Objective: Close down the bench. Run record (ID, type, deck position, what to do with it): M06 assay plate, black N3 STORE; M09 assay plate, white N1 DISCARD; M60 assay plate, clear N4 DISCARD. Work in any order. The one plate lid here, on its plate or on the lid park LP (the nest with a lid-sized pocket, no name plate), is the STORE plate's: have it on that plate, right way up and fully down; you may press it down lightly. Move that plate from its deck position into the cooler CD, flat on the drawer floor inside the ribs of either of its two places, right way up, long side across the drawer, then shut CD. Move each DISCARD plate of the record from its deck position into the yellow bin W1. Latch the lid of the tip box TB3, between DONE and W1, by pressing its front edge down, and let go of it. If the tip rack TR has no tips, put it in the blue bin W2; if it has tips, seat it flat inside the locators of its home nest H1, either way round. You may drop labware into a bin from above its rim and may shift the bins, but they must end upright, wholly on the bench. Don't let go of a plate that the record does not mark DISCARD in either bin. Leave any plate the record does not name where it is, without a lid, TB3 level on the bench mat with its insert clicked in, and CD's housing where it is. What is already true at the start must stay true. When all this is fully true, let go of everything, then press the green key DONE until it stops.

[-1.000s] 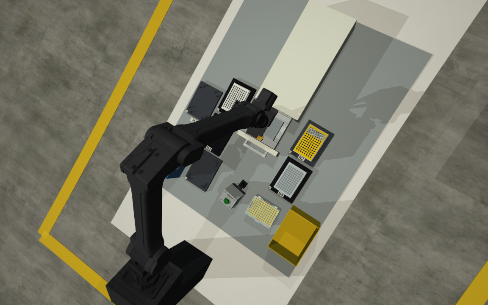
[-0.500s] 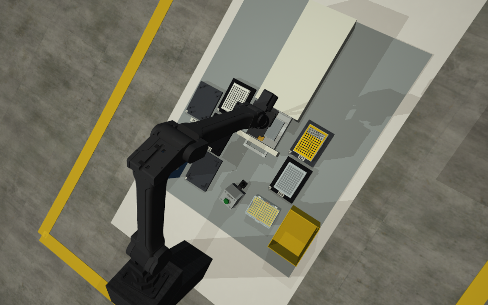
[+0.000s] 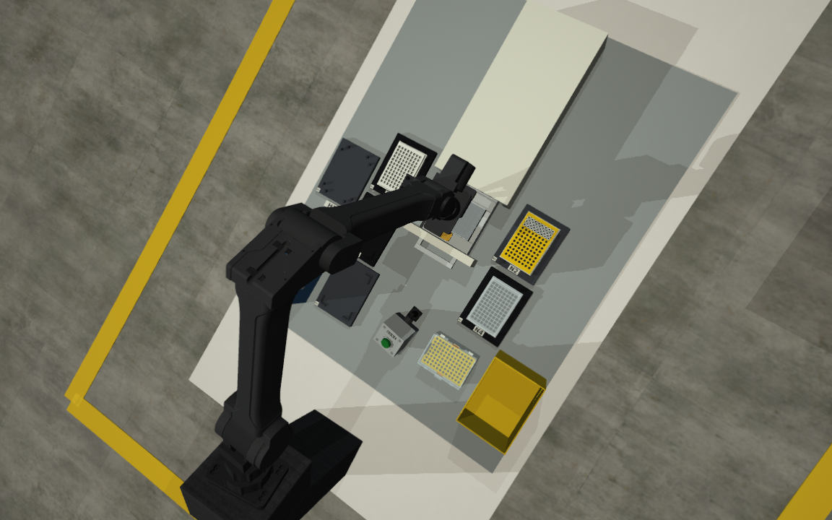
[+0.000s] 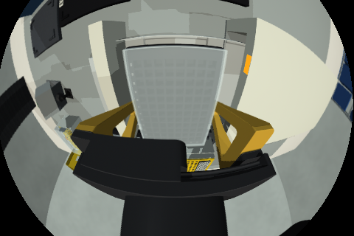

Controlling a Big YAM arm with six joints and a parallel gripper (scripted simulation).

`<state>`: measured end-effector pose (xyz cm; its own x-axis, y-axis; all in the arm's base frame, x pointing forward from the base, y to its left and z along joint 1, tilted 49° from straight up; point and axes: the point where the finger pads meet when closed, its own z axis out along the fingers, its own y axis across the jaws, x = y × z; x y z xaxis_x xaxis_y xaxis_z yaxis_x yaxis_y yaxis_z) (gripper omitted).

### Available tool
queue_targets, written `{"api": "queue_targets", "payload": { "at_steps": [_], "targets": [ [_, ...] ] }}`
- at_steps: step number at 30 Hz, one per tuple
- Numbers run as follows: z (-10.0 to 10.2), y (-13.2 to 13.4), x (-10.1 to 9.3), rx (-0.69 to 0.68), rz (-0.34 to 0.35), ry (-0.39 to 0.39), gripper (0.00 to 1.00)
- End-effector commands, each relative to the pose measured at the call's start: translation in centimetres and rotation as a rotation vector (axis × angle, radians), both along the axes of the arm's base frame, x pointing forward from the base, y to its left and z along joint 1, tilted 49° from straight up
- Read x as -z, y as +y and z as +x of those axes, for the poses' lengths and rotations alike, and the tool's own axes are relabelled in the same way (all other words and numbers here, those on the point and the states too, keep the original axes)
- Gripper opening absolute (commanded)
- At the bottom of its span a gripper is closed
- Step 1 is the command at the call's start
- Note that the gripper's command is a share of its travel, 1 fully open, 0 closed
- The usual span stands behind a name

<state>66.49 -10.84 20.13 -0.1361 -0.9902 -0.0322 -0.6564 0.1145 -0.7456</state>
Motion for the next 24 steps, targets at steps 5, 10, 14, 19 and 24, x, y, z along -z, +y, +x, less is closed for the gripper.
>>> {"api": "queue_targets", "payload": {
  "at_steps": [5, 10, 14, 19, 24],
  "targets": [
    [1.7, 0.4, -1.0, 0.000, 0.001, -0.039, 0.00],
    [2.2, 0.4, -0.5, -0.001, 0.002, -0.038, 0.00],
    [2.6, 0.4, -0.1, -0.001, 0.002, -0.038, 0.00],
    [3.0, 0.3, 0.3, 0.000, 0.002, -0.037, 0.00],
    [3.4, 0.4, 0.6, -0.002, 0.002, -0.037, 0.00]
  ]
}}
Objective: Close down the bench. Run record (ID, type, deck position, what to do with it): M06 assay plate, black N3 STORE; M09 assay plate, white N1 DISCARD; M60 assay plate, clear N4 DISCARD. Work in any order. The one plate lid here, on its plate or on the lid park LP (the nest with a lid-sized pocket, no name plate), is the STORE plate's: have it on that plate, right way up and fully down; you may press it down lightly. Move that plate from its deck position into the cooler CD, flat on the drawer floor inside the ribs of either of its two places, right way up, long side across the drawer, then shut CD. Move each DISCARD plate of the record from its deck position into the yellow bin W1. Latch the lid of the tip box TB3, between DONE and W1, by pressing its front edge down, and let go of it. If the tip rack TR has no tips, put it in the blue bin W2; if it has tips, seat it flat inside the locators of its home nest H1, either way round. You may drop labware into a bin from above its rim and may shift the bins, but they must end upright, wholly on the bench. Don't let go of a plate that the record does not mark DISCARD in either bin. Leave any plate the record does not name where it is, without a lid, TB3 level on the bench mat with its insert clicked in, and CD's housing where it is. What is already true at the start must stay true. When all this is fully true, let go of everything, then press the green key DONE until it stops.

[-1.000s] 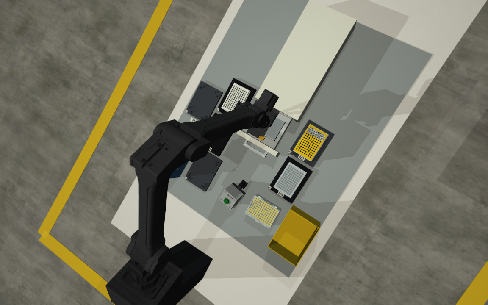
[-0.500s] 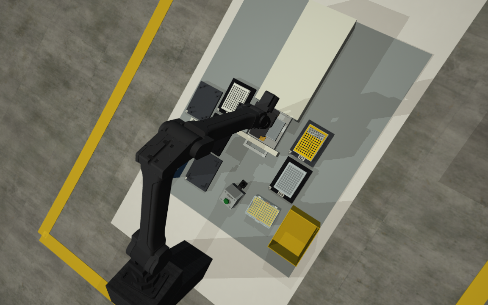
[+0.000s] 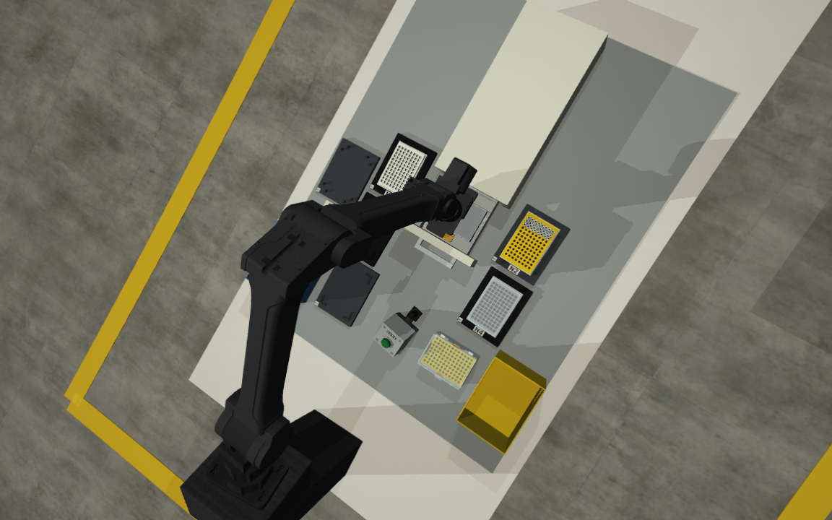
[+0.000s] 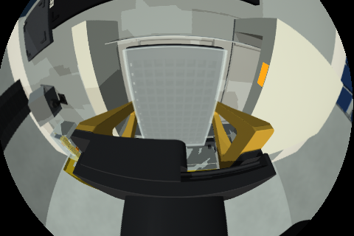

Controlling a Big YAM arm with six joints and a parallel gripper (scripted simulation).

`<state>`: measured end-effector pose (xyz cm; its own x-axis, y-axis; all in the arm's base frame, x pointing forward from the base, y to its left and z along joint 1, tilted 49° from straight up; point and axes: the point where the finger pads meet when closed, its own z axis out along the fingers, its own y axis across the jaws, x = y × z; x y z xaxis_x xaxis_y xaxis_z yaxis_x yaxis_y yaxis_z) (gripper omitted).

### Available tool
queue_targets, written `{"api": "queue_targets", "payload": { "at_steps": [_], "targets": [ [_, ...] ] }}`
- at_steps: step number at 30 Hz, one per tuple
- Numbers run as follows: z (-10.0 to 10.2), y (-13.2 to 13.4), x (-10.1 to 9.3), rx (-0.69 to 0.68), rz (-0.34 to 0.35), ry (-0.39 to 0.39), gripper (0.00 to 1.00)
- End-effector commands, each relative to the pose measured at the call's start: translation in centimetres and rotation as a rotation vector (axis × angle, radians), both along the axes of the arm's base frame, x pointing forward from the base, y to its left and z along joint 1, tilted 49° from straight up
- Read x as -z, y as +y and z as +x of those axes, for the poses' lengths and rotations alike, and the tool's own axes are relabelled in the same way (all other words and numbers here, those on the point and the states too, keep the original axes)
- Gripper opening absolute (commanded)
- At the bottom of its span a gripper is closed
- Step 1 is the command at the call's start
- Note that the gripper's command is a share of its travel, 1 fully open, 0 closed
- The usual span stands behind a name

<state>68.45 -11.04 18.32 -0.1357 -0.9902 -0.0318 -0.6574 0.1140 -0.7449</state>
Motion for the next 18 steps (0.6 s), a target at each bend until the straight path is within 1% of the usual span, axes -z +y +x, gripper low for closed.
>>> {"api": "queue_targets", "payload": {
  "at_steps": [1, 4, 6, 8, 11, 13, 14, 15, 16, 18],
  "targets": [
    [1.6, 0.6, -1.1, -0.001, 0.003, -0.038, 0.00],
    [1.8, 0.4, -0.8, 0.000, 0.003, -0.037, 0.00],
    [1.8, 0.4, -0.2, 0.001, 0.004, -0.030, 0.00],
    [2.2, 0.4, -0.4, 0.000, 0.003, -0.038, 0.00],
    [2.5, 0.5, -0.1, -0.001, 0.003, -0.038, 0.00],
    [2.5, 0.5, -0.1, -0.001, 0.003, -0.038, 0.00],
    [2.4, 0.4, -1.0, 0.000, 0.000, -0.050, 0.00],
    [2.7, 0.3, -0.1, 0.000, 0.002, -0.039, 0.00],
    [2.8, 0.3, 0.1, 0.000, 0.003, -0.038, 0.00],
    [2.7, 0.3, -0.9, 0.000, 0.001, -0.051, 0.00]
  ]
}}
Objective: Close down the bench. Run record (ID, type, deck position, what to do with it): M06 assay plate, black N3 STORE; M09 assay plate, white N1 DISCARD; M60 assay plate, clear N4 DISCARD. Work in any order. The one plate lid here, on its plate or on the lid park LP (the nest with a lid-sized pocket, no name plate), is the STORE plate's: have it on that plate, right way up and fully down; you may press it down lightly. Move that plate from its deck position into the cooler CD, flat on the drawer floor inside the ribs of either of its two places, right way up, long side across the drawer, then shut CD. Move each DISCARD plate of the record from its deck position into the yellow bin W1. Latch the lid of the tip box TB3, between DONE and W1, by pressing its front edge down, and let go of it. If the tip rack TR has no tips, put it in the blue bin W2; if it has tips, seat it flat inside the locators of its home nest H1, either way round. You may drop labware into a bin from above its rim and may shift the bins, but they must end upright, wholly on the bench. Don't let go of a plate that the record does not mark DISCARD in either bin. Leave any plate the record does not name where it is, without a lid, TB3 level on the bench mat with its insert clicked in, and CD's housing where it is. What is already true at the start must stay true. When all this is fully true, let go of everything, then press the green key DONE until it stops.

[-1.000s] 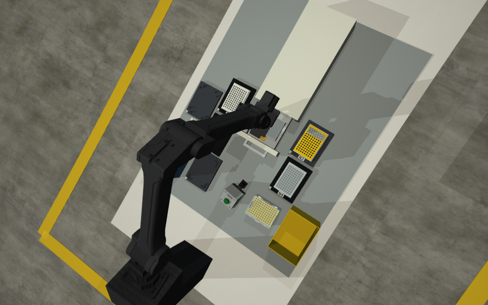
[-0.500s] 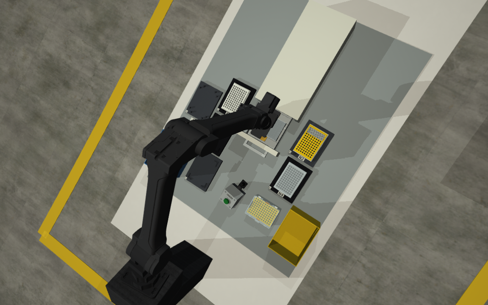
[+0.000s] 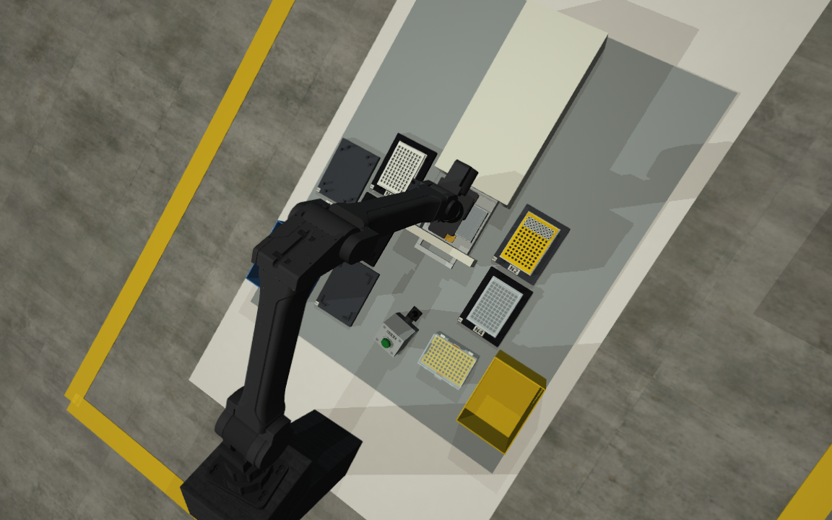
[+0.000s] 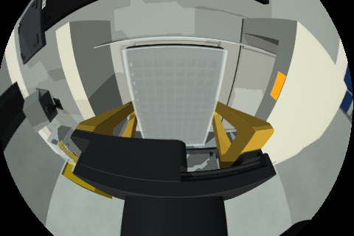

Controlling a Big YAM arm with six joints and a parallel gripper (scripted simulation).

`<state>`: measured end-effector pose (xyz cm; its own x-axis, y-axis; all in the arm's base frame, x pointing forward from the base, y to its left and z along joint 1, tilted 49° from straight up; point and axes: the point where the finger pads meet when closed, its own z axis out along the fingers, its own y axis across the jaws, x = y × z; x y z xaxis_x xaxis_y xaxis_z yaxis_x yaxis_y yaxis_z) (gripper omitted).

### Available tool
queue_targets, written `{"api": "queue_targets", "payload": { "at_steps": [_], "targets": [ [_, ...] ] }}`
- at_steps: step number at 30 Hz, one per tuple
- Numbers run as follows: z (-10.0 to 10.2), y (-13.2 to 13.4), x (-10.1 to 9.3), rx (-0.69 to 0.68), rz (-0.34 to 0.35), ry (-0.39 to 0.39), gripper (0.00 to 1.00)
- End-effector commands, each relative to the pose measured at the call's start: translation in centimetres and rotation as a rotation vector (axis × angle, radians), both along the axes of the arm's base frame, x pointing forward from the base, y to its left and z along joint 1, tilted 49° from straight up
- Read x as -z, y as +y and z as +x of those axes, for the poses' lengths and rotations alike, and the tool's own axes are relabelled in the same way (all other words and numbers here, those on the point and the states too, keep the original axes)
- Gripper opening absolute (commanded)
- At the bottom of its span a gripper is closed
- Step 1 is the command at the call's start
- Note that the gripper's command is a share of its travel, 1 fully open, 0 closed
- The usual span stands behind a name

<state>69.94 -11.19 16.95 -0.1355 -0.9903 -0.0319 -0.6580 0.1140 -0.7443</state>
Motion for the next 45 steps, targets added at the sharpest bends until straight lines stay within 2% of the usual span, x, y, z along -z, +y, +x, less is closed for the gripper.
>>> {"api": "queue_targets", "payload": {
  "at_steps": [1, 3, 29, 30, 43, 45],
  "targets": [
    [1.11, 0.52, -2.33, 0.000, 0.000, -0.052, 0.00],
    [0.47, 0.07, -1.93, 0.000, -0.004, -0.035, 0.00],
    [0.50, 0.08, -1.96, 0.000, -0.004, -0.035, 0.00],
    [1.11, 0.60, -2.11, 0.000, 0.001, -0.048, 0.00],
    [1.21, 0.54, -2.21, 0.000, 0.001, -0.050, 0.00],
    [0.51, 0.08, -1.97, 0.000, -0.004, -0.035, 0.00]
  ]
}}
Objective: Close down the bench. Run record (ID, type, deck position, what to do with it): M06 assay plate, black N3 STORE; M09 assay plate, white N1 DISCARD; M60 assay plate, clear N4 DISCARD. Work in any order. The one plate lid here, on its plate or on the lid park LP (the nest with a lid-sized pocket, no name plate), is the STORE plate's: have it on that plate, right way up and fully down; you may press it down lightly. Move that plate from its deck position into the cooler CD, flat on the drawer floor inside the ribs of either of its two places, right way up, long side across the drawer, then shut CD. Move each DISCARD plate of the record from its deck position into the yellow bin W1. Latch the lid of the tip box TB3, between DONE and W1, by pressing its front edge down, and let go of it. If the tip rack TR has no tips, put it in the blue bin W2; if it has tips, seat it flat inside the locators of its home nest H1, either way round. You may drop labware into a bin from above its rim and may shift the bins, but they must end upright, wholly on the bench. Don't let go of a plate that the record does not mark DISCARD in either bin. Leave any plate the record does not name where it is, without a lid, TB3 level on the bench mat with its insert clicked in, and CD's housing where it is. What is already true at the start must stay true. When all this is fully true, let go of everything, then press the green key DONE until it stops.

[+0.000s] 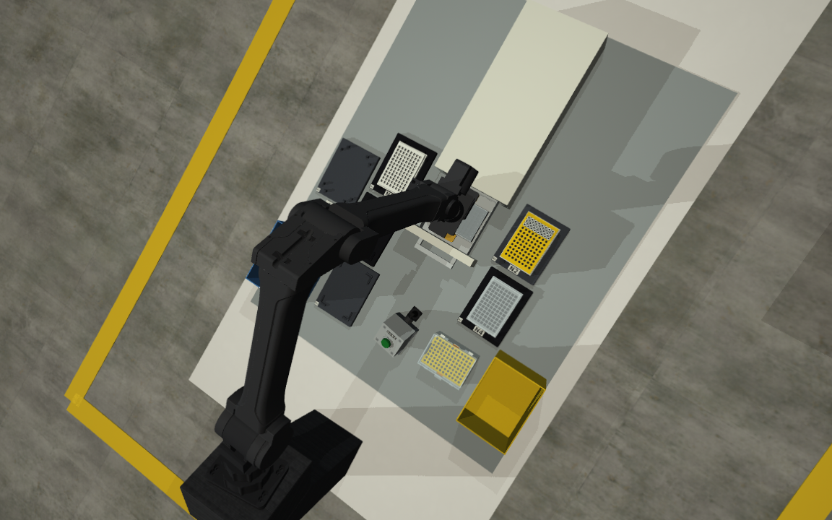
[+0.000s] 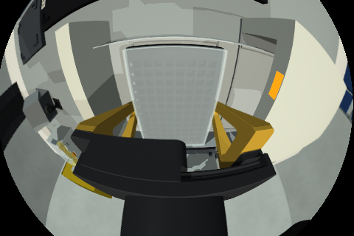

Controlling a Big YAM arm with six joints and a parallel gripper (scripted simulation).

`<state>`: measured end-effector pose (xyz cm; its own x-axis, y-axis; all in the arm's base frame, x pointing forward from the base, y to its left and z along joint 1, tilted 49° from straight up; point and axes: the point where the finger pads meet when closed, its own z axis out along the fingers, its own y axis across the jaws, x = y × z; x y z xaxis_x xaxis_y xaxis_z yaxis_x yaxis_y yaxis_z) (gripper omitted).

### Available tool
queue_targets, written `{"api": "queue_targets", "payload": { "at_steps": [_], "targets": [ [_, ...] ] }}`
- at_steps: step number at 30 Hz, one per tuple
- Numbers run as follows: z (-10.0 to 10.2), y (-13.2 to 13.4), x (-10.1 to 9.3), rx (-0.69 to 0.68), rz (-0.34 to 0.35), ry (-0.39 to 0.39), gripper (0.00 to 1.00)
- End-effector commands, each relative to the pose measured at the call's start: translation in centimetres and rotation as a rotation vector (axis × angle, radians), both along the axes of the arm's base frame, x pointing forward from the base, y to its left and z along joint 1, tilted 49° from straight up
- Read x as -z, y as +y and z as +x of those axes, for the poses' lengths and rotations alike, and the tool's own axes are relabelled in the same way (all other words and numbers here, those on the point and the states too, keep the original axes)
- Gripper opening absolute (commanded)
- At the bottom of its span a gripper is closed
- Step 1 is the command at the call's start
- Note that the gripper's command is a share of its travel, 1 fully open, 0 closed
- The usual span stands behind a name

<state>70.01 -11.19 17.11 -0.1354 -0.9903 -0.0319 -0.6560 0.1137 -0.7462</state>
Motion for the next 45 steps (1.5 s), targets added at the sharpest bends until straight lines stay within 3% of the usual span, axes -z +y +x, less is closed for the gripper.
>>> {"api": "queue_targets", "payload": {
  "at_steps": [1, 38, 39, 45],
  "targets": [
    [0.4, 0.1, -1.8, 0.000, -0.003, -0.032, 0.00],
    [0.4, 0.1, -1.8, 0.000, -0.003, -0.032, 0.00],
    [1.2, 0.5, -1.6, 0.000, 0.002, -0.042, 0.00],
    [1.2, 0.6, -0.6, -0.001, 0.004, -0.028, 0.00]
  ]
}}
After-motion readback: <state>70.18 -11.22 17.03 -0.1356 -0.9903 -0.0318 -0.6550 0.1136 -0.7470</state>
